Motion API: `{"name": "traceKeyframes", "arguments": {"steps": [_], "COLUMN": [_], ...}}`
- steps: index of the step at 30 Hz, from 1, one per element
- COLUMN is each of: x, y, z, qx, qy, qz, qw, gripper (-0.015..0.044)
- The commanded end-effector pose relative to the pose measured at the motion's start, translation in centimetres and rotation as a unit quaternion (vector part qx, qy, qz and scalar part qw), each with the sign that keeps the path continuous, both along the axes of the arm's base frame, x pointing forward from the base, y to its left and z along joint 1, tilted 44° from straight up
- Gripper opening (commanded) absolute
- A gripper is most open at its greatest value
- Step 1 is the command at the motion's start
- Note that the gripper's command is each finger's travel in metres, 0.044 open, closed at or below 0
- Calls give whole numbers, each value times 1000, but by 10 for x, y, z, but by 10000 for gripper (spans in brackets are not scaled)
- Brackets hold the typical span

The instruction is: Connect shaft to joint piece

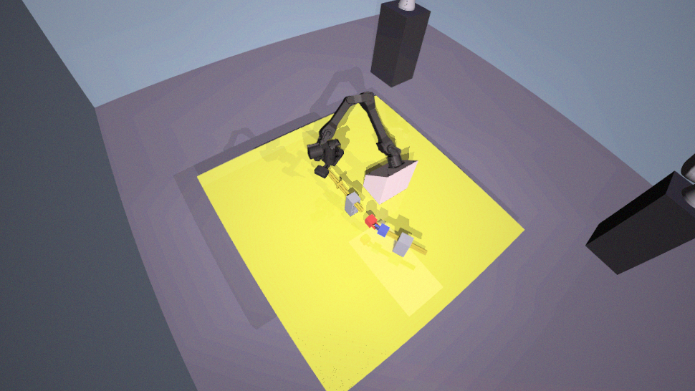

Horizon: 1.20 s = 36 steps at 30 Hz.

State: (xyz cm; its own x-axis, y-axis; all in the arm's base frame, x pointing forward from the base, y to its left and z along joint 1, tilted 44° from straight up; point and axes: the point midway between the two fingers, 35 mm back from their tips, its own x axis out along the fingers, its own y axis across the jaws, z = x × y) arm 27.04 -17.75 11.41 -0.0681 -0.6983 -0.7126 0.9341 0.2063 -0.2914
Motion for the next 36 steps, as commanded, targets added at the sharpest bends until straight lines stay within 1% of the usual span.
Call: {"name": "traceKeyframes", "arguments": {"steps": [1,9,17,36], "x": [-4,-6,-6,-8], "y": [-5,-14,-15,-33], "z": [-8,-16,-17,-37], "qx": [-3,-13,-14,-14], "qy": [-48,-132,-134,-134], "qz": [-59,-149,-151,-151], "qw": [997,980,979,979], "gripper": [440,440,440,440]}}
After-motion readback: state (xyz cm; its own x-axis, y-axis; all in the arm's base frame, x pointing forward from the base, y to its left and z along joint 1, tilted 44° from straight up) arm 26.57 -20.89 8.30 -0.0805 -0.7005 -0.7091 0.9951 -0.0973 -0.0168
